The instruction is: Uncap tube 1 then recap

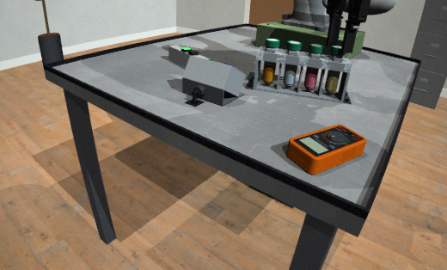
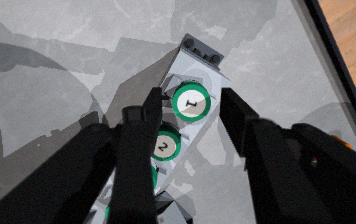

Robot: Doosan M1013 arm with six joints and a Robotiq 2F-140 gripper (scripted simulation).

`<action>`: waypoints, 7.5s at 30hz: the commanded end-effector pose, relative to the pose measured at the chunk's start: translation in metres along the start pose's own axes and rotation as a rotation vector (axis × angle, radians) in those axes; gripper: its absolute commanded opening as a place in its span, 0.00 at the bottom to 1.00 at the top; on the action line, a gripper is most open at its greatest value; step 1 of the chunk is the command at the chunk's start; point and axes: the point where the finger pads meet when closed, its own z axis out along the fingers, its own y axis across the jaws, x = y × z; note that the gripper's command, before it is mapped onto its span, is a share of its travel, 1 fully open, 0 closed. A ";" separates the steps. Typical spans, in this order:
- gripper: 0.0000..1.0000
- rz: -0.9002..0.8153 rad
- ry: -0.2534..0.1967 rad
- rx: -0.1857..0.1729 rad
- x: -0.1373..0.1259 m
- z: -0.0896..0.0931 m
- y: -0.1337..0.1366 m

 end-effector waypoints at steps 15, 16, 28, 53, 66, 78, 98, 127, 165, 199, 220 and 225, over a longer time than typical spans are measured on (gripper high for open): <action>0.41 0.120 0.000 -0.001 0.000 0.001 0.000; 0.41 0.131 0.000 -0.001 0.000 0.001 0.000; 0.41 0.131 0.000 -0.001 0.000 0.006 0.000; 0.30 0.364 0.000 -0.001 0.000 0.007 0.000; 0.30 0.731 0.000 -0.001 0.000 0.007 0.000; 0.41 0.916 0.000 -0.001 0.000 0.008 0.000; 0.41 0.596 0.000 -0.001 0.000 0.007 0.000; 0.30 0.131 0.000 -0.001 0.000 0.007 0.000; 0.41 0.916 0.000 -0.001 0.000 0.008 0.000; 0.41 0.076 0.000 -0.001 0.000 0.007 0.000; 0.30 0.000 0.000 -0.001 0.000 0.007 0.000; 0.30 0.100 0.000 -0.001 0.000 0.007 0.000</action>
